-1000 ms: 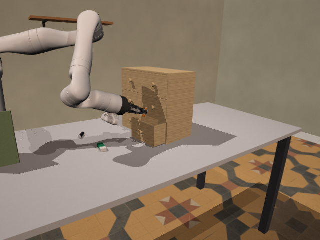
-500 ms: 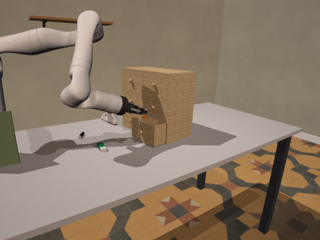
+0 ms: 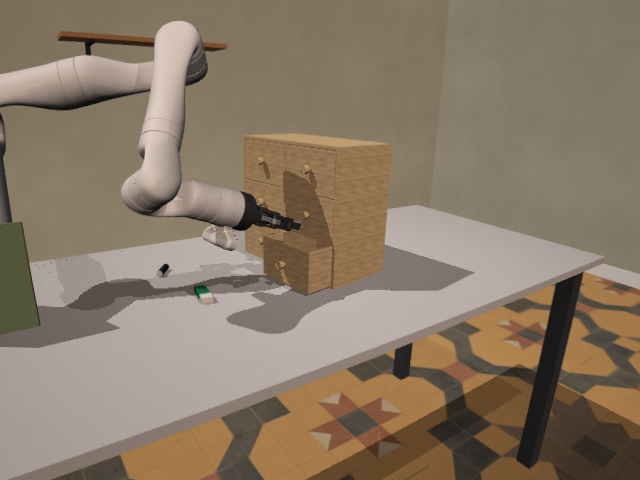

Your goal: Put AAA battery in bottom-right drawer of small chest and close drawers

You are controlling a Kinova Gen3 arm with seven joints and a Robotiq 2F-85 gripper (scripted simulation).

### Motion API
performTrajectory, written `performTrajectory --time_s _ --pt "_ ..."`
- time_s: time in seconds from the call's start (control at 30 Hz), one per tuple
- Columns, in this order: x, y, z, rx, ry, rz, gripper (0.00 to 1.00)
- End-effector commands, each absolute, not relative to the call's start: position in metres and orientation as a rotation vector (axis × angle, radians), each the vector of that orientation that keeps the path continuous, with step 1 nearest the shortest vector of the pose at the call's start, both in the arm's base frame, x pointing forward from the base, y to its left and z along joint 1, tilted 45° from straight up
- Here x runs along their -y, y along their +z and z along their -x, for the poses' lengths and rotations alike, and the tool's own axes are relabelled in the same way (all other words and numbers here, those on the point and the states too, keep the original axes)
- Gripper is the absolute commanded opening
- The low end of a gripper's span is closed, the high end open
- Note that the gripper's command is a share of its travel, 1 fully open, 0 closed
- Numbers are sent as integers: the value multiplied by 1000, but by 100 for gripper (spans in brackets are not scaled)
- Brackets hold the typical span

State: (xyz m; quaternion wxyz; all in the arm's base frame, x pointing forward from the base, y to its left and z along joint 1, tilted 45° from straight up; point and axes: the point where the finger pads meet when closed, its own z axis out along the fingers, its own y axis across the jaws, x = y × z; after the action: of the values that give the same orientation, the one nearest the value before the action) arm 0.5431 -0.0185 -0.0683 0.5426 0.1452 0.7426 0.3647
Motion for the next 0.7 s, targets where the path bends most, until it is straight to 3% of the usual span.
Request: performTrajectory --time_s 0.0,0.37,0.67 --pt "19 -68 -544 -1762 864 -345 100" --pt "20 -68 -539 -1762 864 -345 100" --pt "27 -70 -508 -1762 864 -345 100"
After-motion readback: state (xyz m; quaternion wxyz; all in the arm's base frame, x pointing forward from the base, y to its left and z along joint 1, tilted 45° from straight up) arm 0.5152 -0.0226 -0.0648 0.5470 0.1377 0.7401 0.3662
